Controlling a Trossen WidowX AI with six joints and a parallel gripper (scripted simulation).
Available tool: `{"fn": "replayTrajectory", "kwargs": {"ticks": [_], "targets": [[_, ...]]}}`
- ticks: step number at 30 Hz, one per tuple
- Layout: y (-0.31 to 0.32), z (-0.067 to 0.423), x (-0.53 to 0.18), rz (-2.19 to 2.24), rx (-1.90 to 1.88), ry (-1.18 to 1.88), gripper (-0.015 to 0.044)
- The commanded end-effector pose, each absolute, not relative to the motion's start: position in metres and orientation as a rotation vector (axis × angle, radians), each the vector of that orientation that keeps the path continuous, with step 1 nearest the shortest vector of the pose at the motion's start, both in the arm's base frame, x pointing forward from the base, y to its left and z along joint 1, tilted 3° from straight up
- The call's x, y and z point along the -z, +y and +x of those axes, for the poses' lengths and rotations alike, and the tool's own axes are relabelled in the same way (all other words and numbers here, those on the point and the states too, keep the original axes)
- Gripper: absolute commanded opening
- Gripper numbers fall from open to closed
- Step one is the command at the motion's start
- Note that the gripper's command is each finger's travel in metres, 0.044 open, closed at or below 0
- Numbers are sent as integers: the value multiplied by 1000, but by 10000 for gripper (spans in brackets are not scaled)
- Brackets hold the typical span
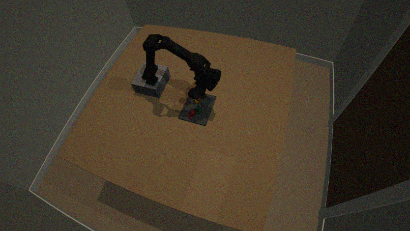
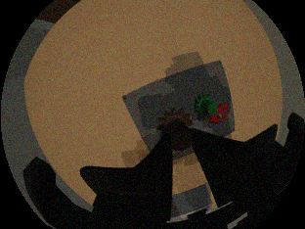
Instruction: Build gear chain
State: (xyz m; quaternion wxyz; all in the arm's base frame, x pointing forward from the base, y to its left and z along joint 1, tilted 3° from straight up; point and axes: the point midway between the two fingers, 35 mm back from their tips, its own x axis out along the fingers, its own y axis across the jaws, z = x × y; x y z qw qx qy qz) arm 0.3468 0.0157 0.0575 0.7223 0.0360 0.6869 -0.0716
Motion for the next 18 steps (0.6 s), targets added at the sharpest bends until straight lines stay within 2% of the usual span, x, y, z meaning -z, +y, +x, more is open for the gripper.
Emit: {"fn": "replayTrajectory", "kwargs": {"ticks": [1, 18], "targets": [[7, 342, -54, 76, 153, 1515, 0], [-18, 329, -41, 74, 155, 1516, 0]]}}
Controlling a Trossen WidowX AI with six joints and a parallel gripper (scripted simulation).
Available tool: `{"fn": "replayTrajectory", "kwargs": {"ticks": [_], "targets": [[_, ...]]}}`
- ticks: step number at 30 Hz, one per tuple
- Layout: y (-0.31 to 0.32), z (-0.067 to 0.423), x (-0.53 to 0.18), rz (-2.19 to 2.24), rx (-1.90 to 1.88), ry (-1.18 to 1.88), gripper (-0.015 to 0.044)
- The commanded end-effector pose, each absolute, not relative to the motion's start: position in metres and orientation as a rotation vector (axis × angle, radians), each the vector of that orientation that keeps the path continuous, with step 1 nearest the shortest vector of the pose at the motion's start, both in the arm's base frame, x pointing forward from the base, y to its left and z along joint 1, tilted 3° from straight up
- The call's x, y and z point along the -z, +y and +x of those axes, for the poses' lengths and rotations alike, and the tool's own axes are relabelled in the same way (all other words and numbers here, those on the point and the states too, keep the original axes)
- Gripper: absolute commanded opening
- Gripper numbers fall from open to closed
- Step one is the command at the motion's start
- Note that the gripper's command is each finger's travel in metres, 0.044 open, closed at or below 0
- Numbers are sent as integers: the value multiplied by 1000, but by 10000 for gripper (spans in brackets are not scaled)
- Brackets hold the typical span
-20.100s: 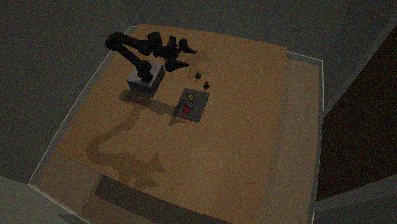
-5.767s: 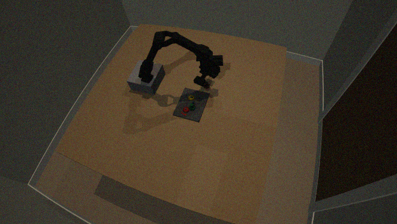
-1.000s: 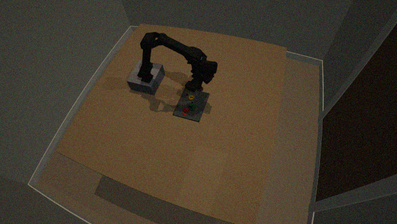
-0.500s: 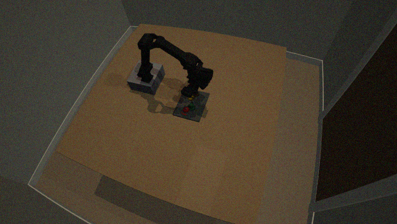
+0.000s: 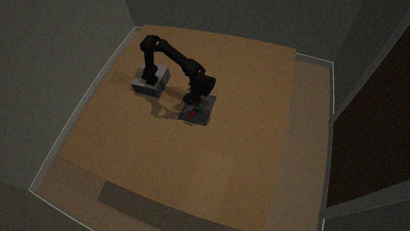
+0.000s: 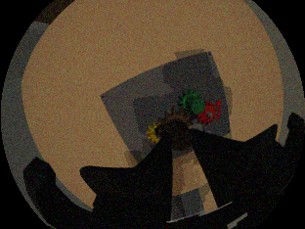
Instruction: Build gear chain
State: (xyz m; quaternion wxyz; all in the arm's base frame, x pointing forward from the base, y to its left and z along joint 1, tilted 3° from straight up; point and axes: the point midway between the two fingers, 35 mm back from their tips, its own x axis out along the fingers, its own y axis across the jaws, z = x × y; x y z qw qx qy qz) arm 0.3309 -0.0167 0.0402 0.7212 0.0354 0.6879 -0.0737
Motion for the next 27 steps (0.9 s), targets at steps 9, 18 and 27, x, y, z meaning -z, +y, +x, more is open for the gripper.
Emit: {"fn": "replayTrajectory", "kwargs": {"ticks": [9, 18, 27], "targets": [[-18, 329, -41, 209, 283, 1501, 0], [-18, 329, -41, 418, 480, 1461, 0], [-18, 329, -41, 626, 676, 1402, 0]]}}
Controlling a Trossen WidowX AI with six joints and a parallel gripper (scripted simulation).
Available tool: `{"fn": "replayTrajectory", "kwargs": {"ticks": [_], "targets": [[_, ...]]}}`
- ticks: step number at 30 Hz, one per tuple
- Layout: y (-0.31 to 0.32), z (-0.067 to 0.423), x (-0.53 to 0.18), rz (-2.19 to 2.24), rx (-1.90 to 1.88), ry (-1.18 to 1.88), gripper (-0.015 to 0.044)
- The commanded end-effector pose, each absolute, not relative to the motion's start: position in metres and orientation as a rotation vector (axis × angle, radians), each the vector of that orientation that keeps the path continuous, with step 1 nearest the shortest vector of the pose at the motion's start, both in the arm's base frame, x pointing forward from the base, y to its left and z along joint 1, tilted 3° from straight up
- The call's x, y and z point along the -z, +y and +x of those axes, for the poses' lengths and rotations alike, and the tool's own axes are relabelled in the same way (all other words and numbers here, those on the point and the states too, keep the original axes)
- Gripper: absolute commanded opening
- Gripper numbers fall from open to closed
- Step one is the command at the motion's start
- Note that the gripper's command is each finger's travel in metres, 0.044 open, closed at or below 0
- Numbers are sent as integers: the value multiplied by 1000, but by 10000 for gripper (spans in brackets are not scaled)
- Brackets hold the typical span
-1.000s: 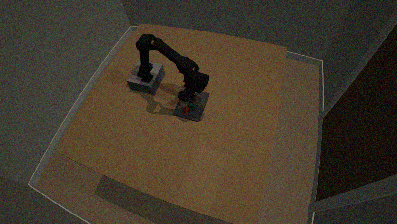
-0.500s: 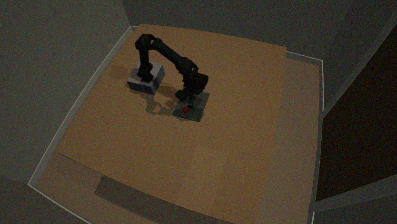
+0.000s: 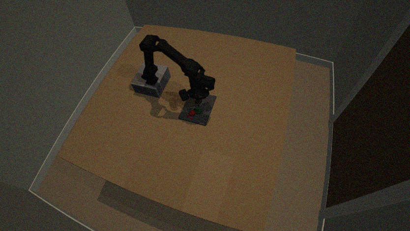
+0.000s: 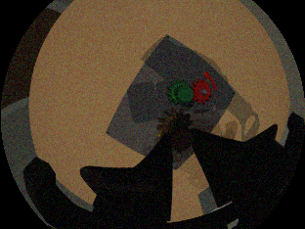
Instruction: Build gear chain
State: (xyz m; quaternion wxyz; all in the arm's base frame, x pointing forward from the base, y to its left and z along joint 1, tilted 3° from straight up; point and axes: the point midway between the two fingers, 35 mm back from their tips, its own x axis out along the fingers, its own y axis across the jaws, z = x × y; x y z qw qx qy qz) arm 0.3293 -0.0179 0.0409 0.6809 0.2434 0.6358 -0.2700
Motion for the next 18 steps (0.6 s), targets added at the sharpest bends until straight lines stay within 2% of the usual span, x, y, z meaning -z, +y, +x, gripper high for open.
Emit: {"fn": "replayTrajectory", "kwargs": {"ticks": [1, 18], "targets": [[-18, 329, -41, 649, 698, 1394, 0], [-17, 330, -40, 836, 872, 1322, 0]]}}
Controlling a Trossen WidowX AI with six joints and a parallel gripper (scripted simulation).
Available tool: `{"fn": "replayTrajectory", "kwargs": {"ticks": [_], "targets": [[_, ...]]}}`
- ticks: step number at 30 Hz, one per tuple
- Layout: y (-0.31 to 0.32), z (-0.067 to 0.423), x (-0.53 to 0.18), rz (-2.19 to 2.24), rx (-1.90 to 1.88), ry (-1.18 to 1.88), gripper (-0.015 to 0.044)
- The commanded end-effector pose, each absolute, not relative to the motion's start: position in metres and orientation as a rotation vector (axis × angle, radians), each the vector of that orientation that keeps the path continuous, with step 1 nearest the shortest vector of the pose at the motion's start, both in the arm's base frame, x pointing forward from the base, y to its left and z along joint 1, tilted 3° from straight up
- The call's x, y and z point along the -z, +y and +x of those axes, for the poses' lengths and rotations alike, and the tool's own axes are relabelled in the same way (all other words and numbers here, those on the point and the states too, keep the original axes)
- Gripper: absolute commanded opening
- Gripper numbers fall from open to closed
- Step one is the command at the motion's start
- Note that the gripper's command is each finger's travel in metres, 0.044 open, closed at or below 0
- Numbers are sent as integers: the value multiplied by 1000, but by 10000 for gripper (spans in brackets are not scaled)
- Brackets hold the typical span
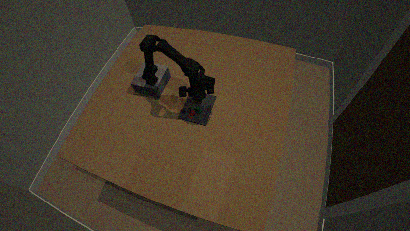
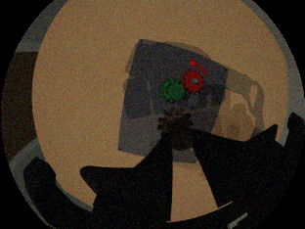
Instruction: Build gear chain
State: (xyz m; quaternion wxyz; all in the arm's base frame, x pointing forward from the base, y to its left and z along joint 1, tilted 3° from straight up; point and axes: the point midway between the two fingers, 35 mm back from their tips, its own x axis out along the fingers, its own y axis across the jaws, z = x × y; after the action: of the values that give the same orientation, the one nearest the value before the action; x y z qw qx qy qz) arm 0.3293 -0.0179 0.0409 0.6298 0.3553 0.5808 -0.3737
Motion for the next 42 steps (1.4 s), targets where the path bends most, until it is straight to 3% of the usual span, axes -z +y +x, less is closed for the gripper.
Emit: {"fn": "replayTrajectory", "kwargs": {"ticks": [1, 18, 42], "targets": [[-17, 330, -39, 835, 871, 1322, 0], [-19, 330, -18, 743, 786, 1360, 0], [-20, 332, 2, 1069, 1088, 1206, 0]]}}
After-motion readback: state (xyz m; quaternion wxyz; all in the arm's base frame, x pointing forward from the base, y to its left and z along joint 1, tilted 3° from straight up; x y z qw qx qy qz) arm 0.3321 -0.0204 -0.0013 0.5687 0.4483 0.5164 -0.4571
